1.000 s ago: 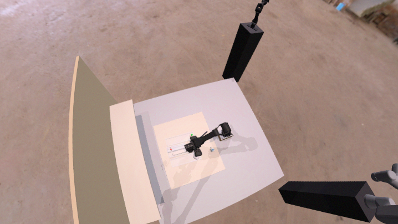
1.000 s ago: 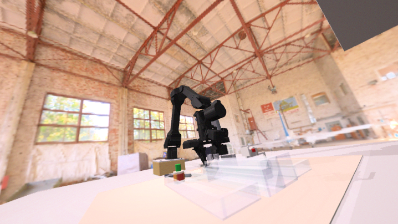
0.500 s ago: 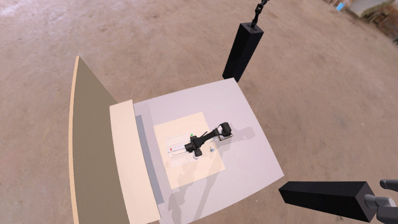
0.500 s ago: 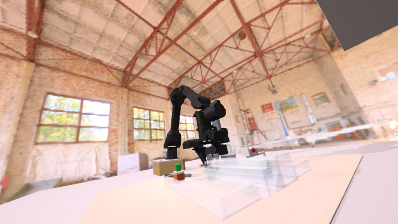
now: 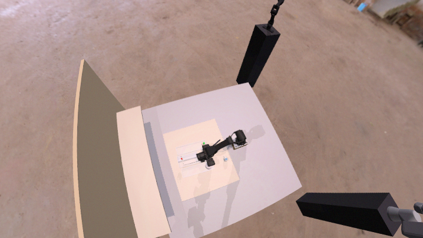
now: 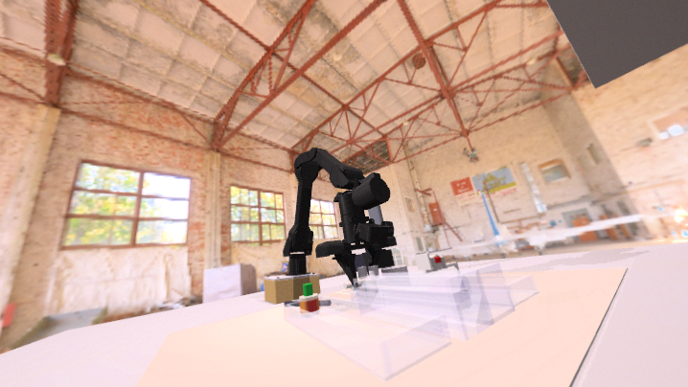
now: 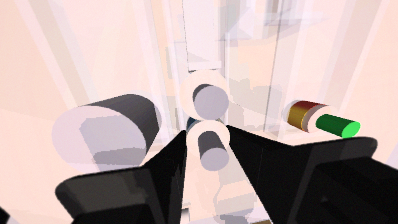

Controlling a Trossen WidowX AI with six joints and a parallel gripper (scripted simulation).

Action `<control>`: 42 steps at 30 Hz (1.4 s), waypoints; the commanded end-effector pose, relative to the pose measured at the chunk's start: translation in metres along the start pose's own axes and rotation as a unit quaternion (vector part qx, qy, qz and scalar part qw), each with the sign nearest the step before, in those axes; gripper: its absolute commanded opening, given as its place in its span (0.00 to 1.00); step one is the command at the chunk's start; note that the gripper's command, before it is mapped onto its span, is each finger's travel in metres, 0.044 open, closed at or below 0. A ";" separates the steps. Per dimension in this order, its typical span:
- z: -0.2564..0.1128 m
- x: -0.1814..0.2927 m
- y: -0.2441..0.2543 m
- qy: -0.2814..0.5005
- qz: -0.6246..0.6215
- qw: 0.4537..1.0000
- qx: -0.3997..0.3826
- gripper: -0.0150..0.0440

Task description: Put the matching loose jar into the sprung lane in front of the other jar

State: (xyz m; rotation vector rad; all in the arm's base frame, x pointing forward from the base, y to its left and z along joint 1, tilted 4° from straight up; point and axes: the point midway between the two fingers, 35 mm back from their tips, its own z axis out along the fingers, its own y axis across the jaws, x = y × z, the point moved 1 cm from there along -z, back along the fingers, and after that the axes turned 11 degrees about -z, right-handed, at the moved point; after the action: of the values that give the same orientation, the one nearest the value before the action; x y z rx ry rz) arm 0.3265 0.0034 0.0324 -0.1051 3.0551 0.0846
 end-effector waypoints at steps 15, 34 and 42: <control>0.000 0.000 0.000 0.002 0.002 1.000 0.000 0.43; -0.020 -0.001 0.000 0.002 0.002 1.000 0.000 0.75; -0.022 0.014 0.003 0.003 0.002 1.000 0.000 0.75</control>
State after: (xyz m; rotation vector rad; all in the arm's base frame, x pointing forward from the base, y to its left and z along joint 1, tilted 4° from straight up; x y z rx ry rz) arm 0.3188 0.0032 0.0514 -0.1031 3.0632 0.0854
